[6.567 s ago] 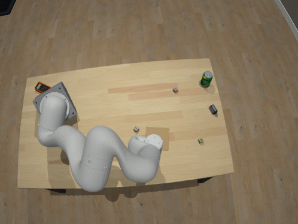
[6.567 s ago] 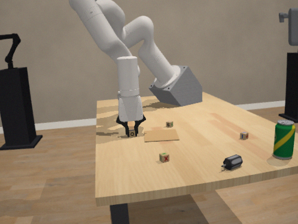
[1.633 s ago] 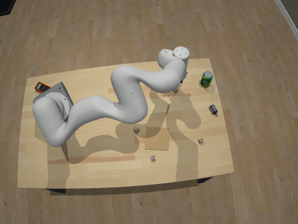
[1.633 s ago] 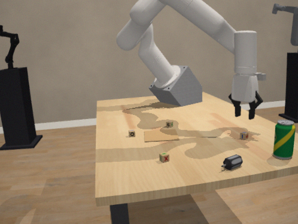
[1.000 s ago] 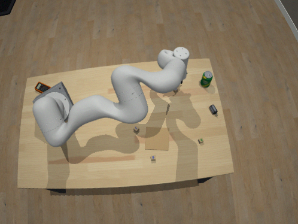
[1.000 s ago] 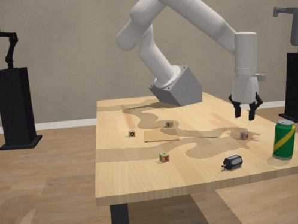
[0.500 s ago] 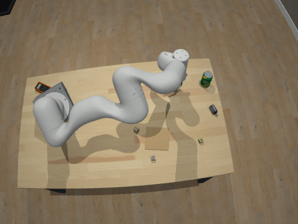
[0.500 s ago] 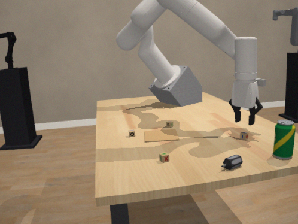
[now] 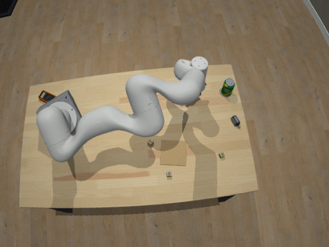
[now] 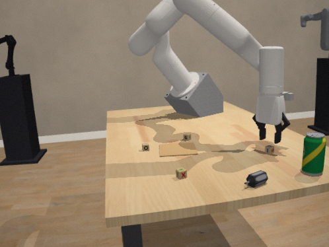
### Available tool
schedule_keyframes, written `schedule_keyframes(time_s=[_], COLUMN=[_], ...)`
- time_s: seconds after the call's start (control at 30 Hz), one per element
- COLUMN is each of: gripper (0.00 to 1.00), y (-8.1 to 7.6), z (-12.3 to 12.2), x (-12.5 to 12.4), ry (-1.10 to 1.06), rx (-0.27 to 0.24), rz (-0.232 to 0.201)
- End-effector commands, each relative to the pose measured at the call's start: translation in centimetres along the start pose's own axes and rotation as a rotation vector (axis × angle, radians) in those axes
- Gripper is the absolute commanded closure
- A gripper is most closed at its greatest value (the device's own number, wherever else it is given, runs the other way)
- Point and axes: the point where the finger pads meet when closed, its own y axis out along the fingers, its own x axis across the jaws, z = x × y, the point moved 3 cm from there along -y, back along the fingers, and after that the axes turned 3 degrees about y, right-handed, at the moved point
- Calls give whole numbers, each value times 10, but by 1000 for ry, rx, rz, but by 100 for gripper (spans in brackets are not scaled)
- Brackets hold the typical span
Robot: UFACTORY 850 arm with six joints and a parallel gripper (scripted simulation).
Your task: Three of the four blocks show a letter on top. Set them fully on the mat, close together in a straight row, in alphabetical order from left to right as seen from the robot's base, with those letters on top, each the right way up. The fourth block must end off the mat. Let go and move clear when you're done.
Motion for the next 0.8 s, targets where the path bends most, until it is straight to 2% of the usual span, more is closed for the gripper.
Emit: schedule_keyframes(time_s=[0.0,0.77], gripper=[36,36], y=[3,9], z=[0,0], x=[1,1], ry=[1,1], rx=[0,0], rz=[-2,-2])
